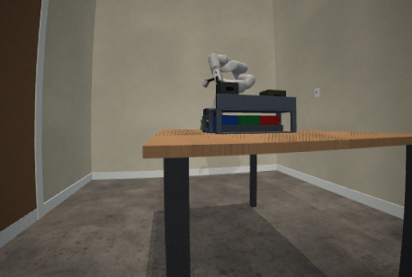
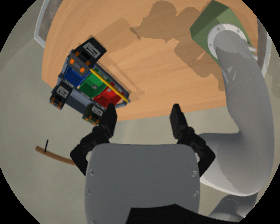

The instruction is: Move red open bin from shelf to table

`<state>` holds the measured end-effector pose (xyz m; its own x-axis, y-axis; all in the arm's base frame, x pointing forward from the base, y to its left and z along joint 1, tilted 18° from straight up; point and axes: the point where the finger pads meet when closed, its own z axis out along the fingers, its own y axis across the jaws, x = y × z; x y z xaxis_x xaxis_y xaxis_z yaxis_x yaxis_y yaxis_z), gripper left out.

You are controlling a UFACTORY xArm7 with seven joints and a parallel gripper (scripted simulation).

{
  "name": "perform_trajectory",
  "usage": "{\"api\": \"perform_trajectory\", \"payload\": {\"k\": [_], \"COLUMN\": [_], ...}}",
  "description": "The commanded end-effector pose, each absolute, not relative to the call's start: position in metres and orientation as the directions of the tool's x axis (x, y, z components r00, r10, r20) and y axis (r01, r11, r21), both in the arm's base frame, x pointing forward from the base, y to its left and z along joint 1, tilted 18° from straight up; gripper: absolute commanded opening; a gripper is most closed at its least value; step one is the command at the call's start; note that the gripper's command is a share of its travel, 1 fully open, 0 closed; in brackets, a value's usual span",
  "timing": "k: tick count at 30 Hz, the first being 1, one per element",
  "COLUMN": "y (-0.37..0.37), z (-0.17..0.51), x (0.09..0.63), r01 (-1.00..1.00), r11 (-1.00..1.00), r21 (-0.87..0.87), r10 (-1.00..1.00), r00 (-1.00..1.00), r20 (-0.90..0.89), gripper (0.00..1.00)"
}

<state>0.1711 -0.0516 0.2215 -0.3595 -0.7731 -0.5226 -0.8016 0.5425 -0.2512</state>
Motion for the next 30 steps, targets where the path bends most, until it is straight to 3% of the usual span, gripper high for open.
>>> {"api": "perform_trajectory", "payload": {"k": [1, 2, 6, 18, 19, 23, 30], "y": [-0.0526, -0.0523, -0.0527, -0.0527, -0.0523, -0.0528, -0.0528], "z": [0.2235, 0.2228, 0.2237, 0.2237, 0.2229, 0.2238, 0.2238], "x": [0.1723, 0.1715, 0.1725, 0.1725, 0.1715, 0.1727, 0.1727], "r01": [-0.663, -0.777, -0.661, -0.661, -0.776, -0.66, -0.66], "r11": [0.734, 0.584, 0.735, 0.735, 0.586, 0.736, 0.736], "r21": [-0.151, -0.234, -0.15, -0.15, -0.233, -0.149, -0.149], "r10": [-0.611, -0.745, -0.609, -0.609, -0.744, -0.608, -0.608], "r00": [-0.546, -0.399, -0.547, -0.547, -0.401, -0.548, -0.548], "r20": [-0.574, -0.534, -0.574, -0.574, -0.535, -0.574, -0.574], "gripper": [1.0, 1.0, 1.0, 1.0, 1.0, 1.0, 1.0]}}
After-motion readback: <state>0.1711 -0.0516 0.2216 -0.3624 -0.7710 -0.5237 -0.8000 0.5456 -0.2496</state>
